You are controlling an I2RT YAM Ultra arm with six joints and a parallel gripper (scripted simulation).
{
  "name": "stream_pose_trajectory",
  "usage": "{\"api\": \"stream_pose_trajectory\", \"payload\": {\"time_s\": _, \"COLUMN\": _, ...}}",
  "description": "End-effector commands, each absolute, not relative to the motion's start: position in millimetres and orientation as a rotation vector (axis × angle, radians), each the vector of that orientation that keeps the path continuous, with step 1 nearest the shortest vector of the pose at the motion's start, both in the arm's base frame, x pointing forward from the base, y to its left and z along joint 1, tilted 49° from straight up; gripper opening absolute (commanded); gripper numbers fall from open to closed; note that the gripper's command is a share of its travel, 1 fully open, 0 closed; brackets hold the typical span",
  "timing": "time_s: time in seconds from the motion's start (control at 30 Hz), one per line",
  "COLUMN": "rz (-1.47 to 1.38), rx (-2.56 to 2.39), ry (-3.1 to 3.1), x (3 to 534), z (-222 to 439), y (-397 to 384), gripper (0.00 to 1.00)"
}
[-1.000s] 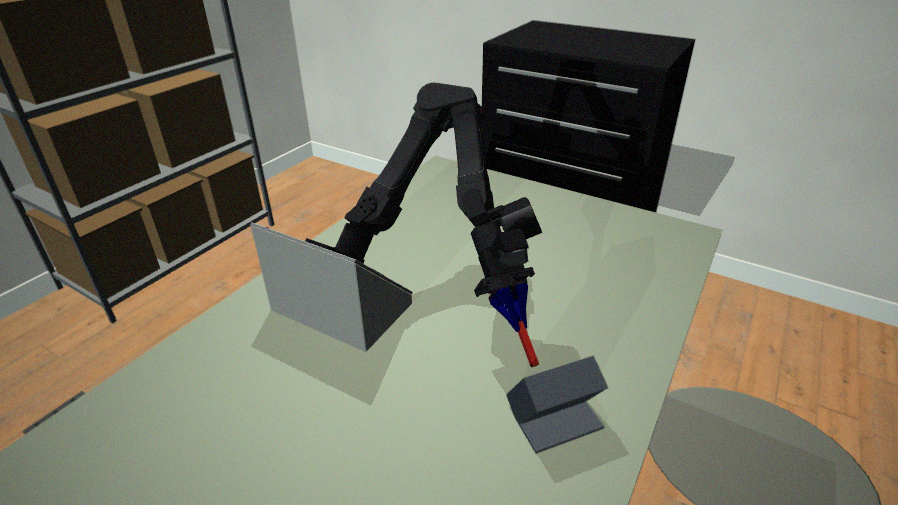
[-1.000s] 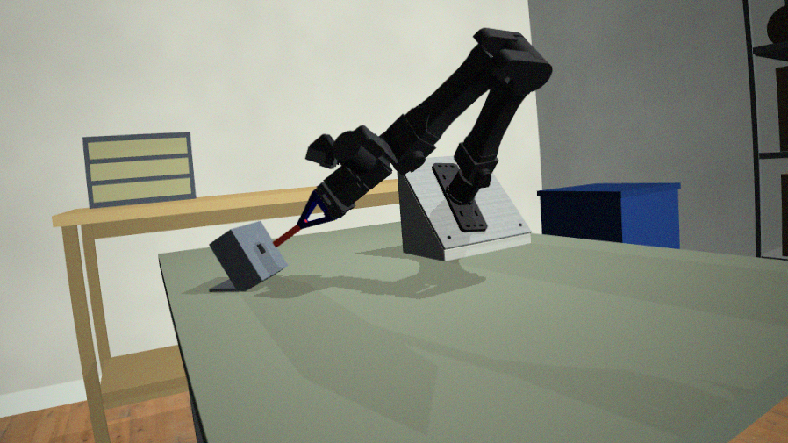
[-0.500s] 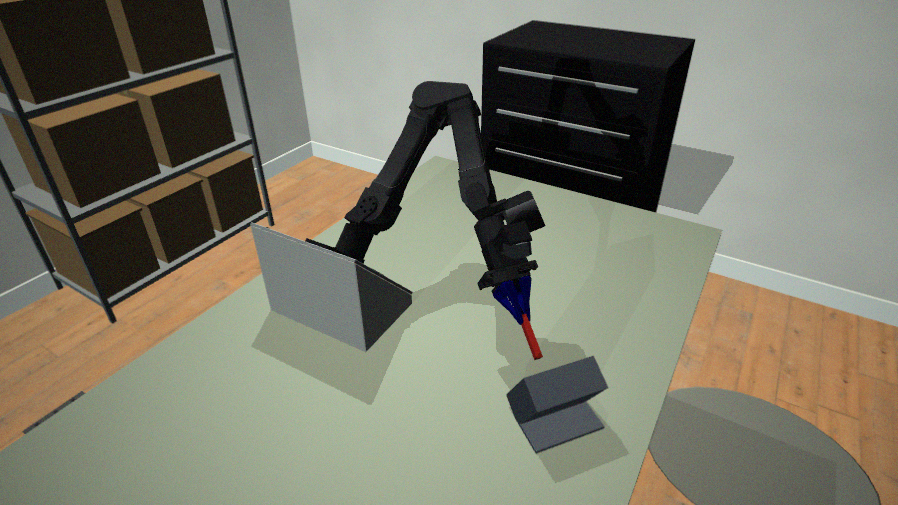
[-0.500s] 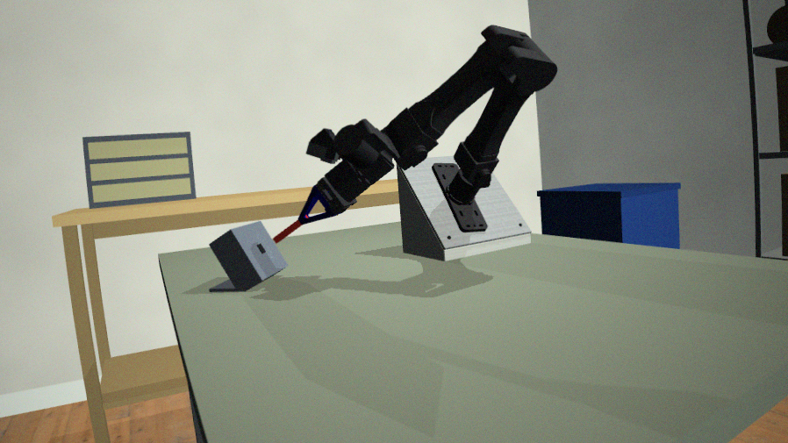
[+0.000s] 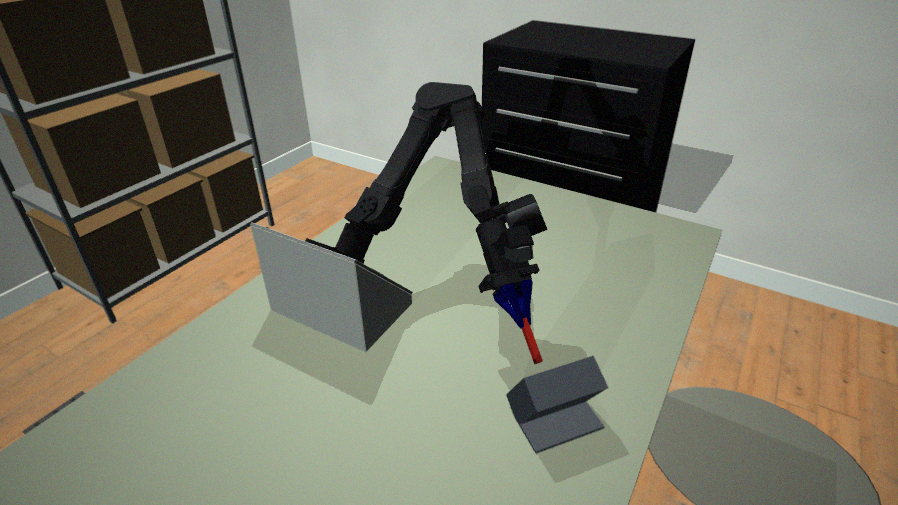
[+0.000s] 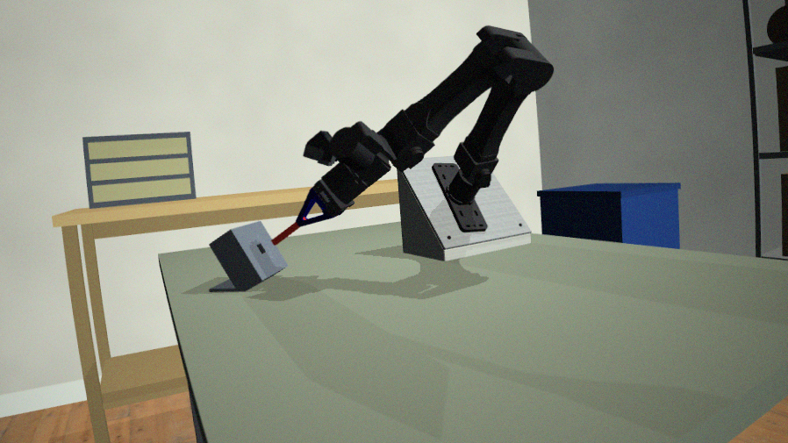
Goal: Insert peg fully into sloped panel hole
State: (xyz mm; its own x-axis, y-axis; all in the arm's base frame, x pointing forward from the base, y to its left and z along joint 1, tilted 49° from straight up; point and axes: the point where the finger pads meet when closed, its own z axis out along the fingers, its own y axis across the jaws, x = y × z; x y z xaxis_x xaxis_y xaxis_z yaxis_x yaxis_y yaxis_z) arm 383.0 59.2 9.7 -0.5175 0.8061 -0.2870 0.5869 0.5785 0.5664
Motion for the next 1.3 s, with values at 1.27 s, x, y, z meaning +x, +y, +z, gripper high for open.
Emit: {"api": "stream_pose_trajectory", "payload": {"time_s": 1.27, "rz": 0.55, "rx": 1.112, "ry": 2.207, "x": 398.8, "z": 12.7, "y": 47.9, "gripper": 0.0}}
